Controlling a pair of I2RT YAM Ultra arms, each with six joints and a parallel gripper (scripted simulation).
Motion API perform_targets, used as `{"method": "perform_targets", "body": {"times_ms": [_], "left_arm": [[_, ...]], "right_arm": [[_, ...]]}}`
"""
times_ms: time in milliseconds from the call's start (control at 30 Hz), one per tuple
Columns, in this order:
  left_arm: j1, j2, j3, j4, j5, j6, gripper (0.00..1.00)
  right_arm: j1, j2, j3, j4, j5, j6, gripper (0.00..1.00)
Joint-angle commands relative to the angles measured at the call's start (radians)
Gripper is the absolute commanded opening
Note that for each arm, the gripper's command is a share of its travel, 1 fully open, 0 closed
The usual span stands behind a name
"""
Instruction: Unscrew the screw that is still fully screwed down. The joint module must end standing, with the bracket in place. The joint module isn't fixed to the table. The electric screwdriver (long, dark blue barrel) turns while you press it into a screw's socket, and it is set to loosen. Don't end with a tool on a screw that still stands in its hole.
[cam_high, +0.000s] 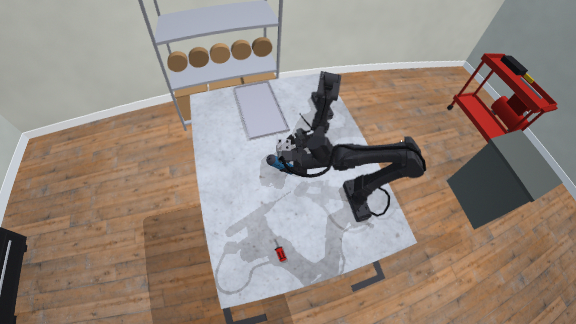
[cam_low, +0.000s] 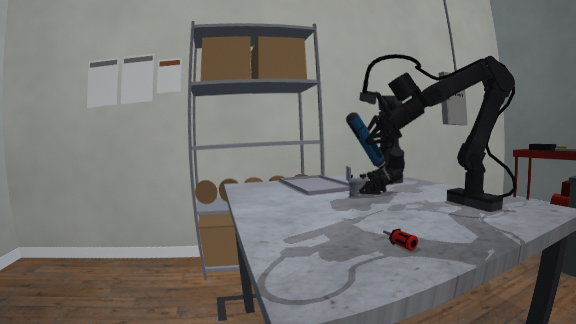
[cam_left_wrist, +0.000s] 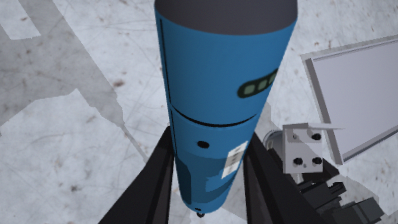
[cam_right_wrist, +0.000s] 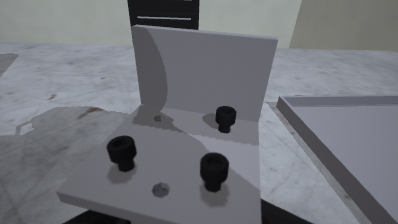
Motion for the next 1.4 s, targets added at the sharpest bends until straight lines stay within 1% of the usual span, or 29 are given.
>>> {"method": "perform_targets", "body": {"times_ms": [0, 133, 167, 300, 400, 700, 733, 867, 967, 1133, 1267, 1300, 1367], "left_arm": [[0.037, 0.011, 0.058, -0.015, -0.003, -0.043, 0.42], [0.08, 0.037, 0.081, -0.062, 0.004, -0.072, 0.42], [0.08, -0.001, 0.082, -0.041, 0.004, -0.071, 0.42], [0.071, -0.003, 0.083, -0.044, 0.006, -0.072, 0.42], [0.11, 0.047, 0.095, -0.089, -0.005, -0.098, 0.42], [0.204, 0.098, 0.142, -0.206, 0.005, -0.167, 0.42], [0.204, 0.063, 0.143, -0.196, 0.005, -0.167, 0.42], [0.195, 0.059, 0.144, -0.188, 0.007, -0.167, 0.42], [0.234, 0.11, 0.156, -0.245, -0.003, -0.194, 0.42], [0.285, 0.124, 0.18, -0.304, 0.0, -0.233, 0.42], [0.328, 0.159, 0.202, -0.35, 0.006, -0.263, 0.42], [0.328, 0.126, 0.204, -0.352, 0.006, -0.263, 0.42], [0.319, 0.121, 0.205, -0.332, 0.008, -0.262, 0.42]], "right_arm": [[-0.001, -0.006, 0.003, 0.002, 0.001, 0.001, 0.59], [-0.001, -0.006, 0.003, 0.002, 0.001, 0.001, 0.59], [-0.001, -0.006, 0.003, 0.002, 0.001, 0.001, 0.59], [-0.001, -0.006, 0.003, 0.002, 0.001, 0.001, 0.59], [-0.001, -0.006, 0.003, 0.002, 0.001, 0.001, 0.59], [-0.001, -0.006, 0.003, 0.002, 0.001, 0.001, 0.59], [-0.001, -0.006, 0.003, 0.002, 0.001, 0.001, 0.59], [-0.001, -0.006, 0.003, 0.002, 0.001, 0.001, 0.59], [-0.001, -0.006, 0.003, 0.002, 0.001, 0.001, 0.59], [-0.001, -0.006, 0.003, 0.002, 0.001, 0.001, 0.59], [-0.001, -0.006, 0.003, 0.002, 0.001, 0.001, 0.59], [-0.001, -0.006, 0.003, 0.002, 0.001, 0.001, 0.59], [-0.001, -0.006, 0.003, 0.002, 0.001, 0.001, 0.59]]}}
